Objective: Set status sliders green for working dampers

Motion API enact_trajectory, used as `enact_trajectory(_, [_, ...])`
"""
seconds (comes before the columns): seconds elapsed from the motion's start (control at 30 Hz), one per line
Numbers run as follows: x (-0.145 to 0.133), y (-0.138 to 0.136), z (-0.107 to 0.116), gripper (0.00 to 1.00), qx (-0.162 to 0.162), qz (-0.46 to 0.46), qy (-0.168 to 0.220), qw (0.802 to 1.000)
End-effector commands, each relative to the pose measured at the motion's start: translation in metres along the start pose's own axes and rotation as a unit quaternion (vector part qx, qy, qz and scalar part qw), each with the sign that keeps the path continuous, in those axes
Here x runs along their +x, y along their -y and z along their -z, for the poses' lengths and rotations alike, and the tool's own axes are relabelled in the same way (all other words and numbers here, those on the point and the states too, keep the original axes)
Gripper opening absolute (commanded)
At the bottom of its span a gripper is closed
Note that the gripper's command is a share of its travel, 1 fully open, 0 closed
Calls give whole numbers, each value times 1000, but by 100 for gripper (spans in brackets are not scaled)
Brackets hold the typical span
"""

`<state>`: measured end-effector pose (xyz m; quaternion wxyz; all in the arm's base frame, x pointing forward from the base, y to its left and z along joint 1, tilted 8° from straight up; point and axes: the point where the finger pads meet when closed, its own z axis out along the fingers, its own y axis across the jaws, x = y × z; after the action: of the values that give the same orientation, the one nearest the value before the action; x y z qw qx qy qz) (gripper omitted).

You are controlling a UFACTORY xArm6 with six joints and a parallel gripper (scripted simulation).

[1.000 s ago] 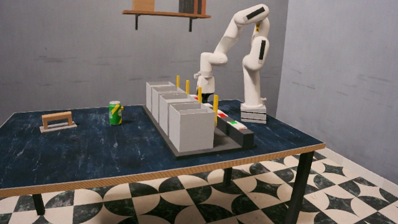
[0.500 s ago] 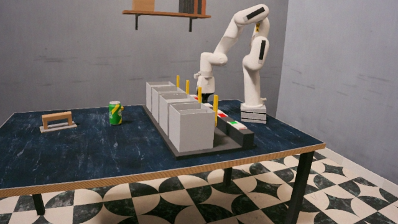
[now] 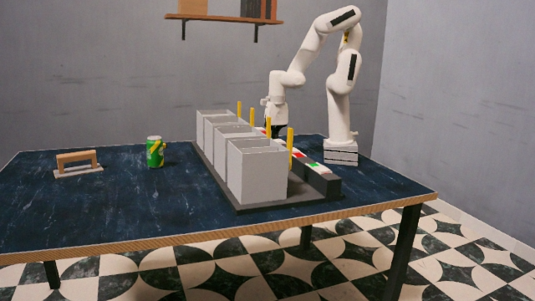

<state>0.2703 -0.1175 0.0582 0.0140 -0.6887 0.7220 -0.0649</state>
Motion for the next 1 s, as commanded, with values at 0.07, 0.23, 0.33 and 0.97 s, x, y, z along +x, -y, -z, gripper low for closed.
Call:
enact_trajectory(0.07, [2,1,1,0,2,0,0,1000])
enact_trajectory(0.23, [3,1,1,0,2,0,0,1000])
enact_trajectory(0.33, [3,1,2,0,2,0,0,1000])
enact_trajectory(0.97, [3,1,40,0,2,0,0,1000])
